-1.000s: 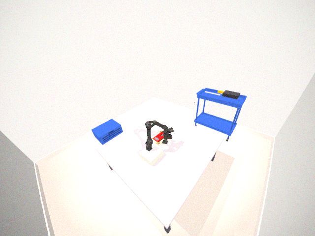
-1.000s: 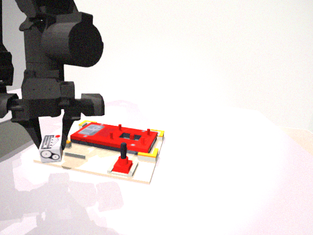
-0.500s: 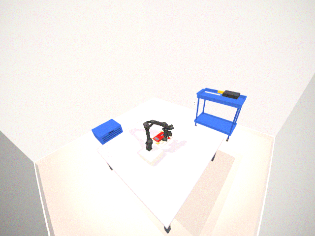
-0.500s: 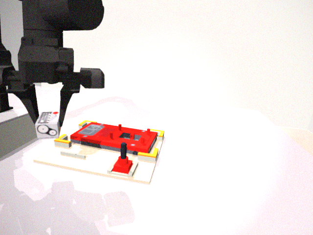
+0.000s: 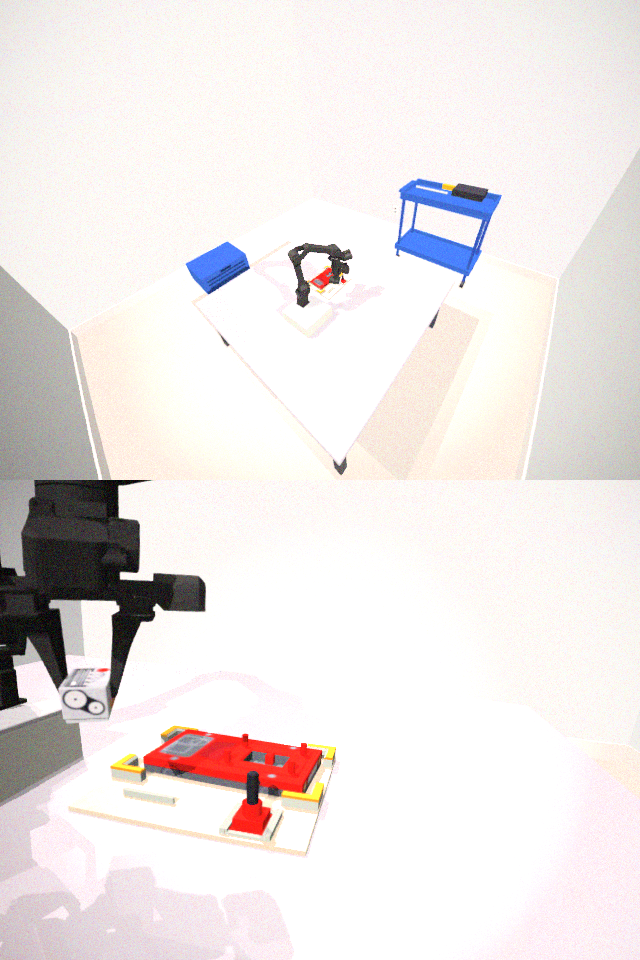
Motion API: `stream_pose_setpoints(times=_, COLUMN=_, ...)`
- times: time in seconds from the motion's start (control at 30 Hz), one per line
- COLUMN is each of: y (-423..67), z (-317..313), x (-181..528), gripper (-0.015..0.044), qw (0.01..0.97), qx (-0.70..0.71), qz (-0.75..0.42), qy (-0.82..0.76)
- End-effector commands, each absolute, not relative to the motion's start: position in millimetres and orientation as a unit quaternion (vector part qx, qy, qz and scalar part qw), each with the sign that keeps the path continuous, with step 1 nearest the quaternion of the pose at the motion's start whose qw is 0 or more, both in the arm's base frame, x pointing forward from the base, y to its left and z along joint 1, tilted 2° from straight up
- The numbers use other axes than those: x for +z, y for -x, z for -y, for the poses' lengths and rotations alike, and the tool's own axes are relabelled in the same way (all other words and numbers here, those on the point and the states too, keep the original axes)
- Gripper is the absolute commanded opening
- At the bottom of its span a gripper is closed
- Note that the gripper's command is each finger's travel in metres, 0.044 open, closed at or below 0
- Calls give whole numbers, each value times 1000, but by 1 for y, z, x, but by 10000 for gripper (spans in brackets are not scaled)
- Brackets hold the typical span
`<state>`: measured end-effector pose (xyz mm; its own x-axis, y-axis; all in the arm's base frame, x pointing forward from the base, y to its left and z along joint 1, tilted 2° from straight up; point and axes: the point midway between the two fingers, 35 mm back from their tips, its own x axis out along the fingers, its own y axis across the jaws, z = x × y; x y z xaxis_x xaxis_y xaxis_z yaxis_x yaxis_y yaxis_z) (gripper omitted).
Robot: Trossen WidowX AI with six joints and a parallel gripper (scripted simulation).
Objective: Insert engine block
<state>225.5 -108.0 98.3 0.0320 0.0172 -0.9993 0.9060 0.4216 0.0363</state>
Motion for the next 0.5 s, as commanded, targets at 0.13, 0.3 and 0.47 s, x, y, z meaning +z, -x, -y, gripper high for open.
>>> stream_pose_setpoints(times=0.13, y=-207, z=133, x=82, gripper=0, qw=603, qx=-369, qz=-590, qy=-391)
stream_pose_setpoints(times=0.3, y=-210, z=131, x=82, gripper=0, qw=603, qx=-369, qz=-590, qy=-391)
stream_pose_setpoints(times=0.47, y=-211, z=130, x=74, gripper=0, qw=603, qx=-369, qz=-590, qy=-391)
